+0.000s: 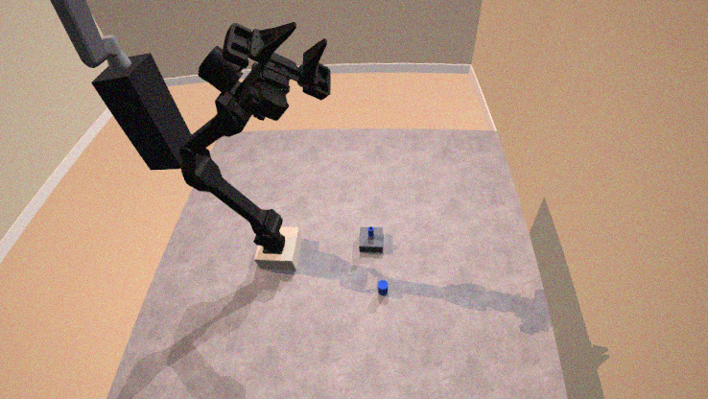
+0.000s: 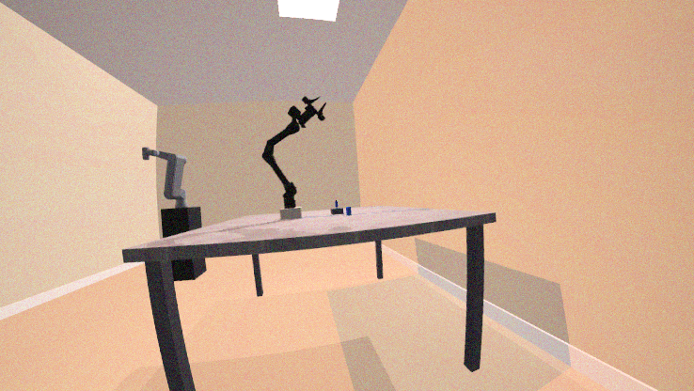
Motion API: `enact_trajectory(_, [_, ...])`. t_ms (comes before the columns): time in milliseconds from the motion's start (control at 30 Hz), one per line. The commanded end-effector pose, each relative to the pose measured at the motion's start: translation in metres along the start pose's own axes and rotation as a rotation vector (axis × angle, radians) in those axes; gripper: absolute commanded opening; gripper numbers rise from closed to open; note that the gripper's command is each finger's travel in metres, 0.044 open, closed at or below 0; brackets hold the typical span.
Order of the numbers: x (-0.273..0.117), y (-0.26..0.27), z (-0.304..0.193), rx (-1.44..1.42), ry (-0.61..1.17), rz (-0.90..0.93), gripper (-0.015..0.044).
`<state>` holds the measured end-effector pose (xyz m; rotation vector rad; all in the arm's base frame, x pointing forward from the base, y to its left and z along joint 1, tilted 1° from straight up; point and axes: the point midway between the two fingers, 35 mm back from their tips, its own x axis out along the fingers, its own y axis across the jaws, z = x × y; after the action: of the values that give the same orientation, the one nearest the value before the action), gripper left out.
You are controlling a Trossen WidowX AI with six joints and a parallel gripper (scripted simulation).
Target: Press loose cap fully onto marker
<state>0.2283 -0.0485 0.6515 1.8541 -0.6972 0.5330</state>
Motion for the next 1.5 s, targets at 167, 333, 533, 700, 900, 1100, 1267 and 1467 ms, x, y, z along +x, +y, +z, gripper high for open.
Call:
enact_trajectory(167, [0.022, -0.136, 0.068, -0.306, -0.139, -0.404, 0.0248])
enact_trajectory(333, [0.014, -0.209, 0.109, -0.483, -0.167, -0.664, 0.0248])
enact_trajectory(533, [-0.016, -0.289, 0.157, -0.672, -0.138, -0.997, 0.0248])
enact_trajectory(700, [-0.058, -0.349, 0.199, -0.796, -0.07, -1.313, 0.0248])
enact_trajectory(900, [-0.125, -0.403, 0.241, -0.875, 0.081, -1.706, 0.0248])
enact_trajectory(1100, [-0.207, -0.437, 0.273, -0.841, 0.342, -2.118, 0.0248])
enact_trajectory(1267, [-0.253, -0.443, 0.282, -0.756, 0.525, -2.318, 0.0248])
enact_trajectory(1467, [-0.274, -0.456, 0.29, -0.752, 0.532, -2.325, 0.0248])
